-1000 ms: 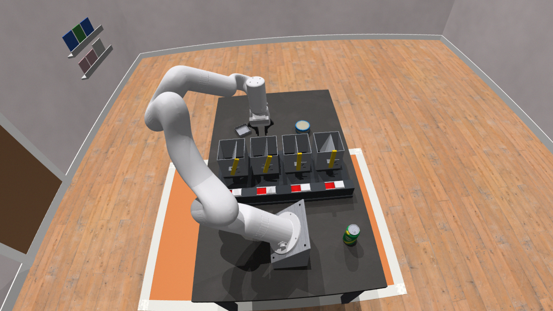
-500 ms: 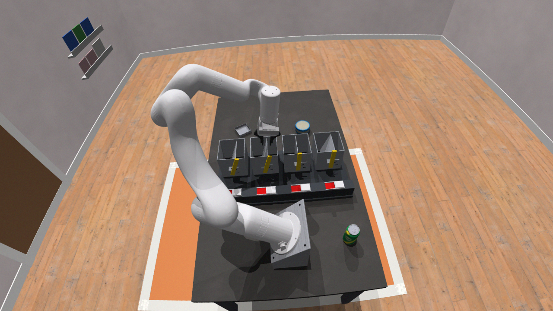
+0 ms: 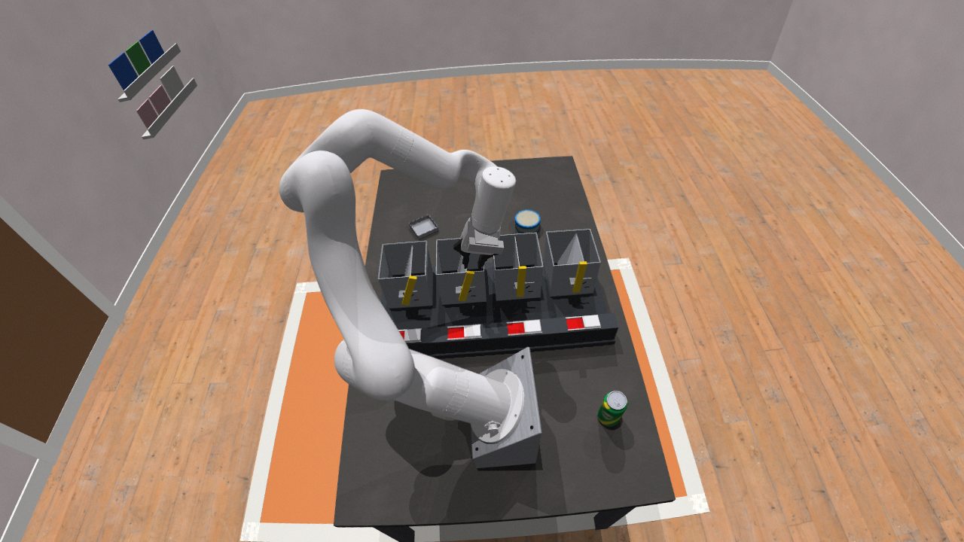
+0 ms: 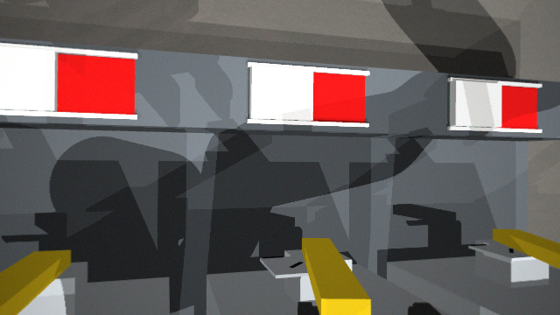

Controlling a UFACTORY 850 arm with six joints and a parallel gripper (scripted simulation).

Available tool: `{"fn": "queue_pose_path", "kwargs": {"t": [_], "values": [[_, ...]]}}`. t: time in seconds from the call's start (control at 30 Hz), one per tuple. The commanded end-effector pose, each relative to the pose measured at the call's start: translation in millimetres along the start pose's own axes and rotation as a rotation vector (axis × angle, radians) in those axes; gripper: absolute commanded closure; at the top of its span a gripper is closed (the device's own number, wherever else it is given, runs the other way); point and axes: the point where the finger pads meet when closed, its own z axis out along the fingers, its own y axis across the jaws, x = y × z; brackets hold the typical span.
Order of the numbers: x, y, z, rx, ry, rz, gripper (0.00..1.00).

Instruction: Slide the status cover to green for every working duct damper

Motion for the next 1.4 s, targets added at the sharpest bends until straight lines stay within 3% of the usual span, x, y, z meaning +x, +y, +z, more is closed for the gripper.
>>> {"fn": "queue_pose_path", "kwargs": {"t": [0.0, 0.63, 1.37], "values": [[0.5, -0.8, -0.8, -0.001, -0.001, -0.001, 0.61], [0.6, -0.8, 5.4, -0.001, -0.001, -0.001, 0.61], [0.7, -0.9, 47.4, -0.002, -0.001, -0.001, 0.61]]}}
